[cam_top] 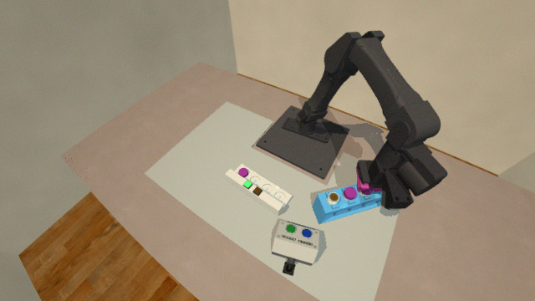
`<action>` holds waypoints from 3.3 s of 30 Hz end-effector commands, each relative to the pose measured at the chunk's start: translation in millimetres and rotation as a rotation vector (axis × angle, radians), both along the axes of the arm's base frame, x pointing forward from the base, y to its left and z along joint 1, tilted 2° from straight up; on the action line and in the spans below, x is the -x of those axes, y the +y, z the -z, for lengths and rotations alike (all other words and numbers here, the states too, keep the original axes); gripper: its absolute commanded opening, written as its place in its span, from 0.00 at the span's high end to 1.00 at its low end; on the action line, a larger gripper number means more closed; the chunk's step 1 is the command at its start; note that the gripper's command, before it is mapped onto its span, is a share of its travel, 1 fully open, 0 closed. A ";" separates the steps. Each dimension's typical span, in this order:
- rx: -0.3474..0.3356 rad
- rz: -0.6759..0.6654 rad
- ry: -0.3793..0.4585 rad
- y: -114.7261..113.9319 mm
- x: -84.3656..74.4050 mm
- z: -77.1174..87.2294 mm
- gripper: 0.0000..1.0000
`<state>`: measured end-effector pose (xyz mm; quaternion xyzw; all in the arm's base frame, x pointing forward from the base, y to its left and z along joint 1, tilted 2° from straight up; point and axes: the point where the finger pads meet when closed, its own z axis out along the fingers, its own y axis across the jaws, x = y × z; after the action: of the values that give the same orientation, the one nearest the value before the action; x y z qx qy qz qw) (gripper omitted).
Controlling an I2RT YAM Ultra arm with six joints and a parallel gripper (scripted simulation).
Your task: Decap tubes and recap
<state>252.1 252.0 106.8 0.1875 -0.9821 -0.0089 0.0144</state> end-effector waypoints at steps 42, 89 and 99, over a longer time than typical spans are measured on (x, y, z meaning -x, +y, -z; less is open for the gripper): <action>-0.029 -0.780 -0.020 0.8 -1.1 -4.8 1.00; -0.008 0.005 -0.008 0.8 -1.1 -3.6 0.51; -0.019 -0.395 -0.014 0.8 -1.1 -4.7 0.51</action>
<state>251.1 251.2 106.7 0.3047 -0.9523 -0.0097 0.0157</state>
